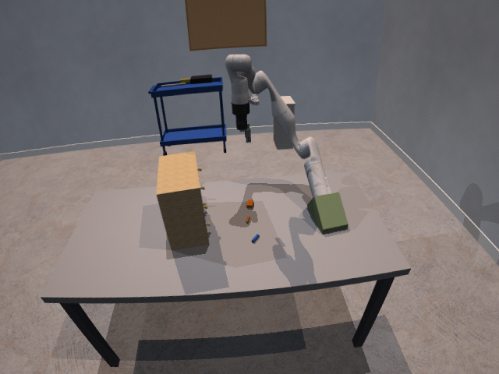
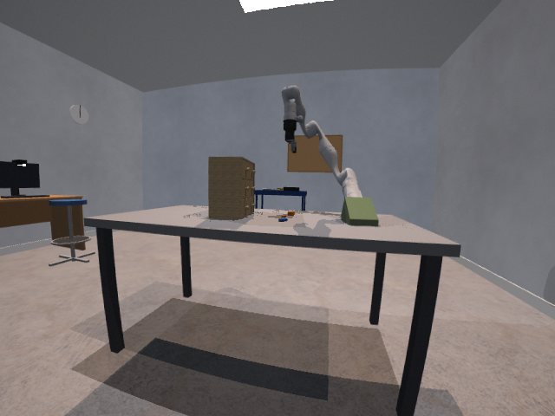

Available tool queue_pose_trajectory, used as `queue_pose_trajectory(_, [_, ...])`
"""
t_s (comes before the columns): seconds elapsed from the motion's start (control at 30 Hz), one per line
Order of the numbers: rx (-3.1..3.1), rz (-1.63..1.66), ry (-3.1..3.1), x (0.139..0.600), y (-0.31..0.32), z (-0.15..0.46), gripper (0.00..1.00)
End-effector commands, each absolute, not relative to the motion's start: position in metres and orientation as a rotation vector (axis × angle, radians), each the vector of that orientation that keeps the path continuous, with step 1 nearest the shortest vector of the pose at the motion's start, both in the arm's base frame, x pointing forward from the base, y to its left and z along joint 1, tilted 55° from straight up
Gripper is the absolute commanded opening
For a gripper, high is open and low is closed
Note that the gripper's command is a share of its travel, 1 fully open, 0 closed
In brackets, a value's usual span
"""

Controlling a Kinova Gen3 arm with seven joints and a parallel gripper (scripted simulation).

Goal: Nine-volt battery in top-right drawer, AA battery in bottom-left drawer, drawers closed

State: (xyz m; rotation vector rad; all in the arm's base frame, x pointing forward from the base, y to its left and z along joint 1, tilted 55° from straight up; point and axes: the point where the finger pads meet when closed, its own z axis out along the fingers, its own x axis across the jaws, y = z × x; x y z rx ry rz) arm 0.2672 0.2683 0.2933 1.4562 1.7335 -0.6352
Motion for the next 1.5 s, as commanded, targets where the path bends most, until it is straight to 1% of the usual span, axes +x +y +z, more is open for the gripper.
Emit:
queue_pose_trajectory(0.0, [1.453,-0.633,1.736,0.266,0.270,0.293,1.00])
queue_pose_trajectory(0.67, [1.453,-0.633,1.737,0.267,0.270,0.293,1.00])
queue_pose_trajectory(0.77, [1.431,-0.647,1.760,0.277,0.272,0.292,1.00])
queue_pose_trajectory(0.97, [1.351,-0.700,1.841,0.316,0.275,0.286,1.00])
queue_pose_trajectory(1.47, [1.326,-0.668,1.846,0.320,0.273,0.284,1.00])
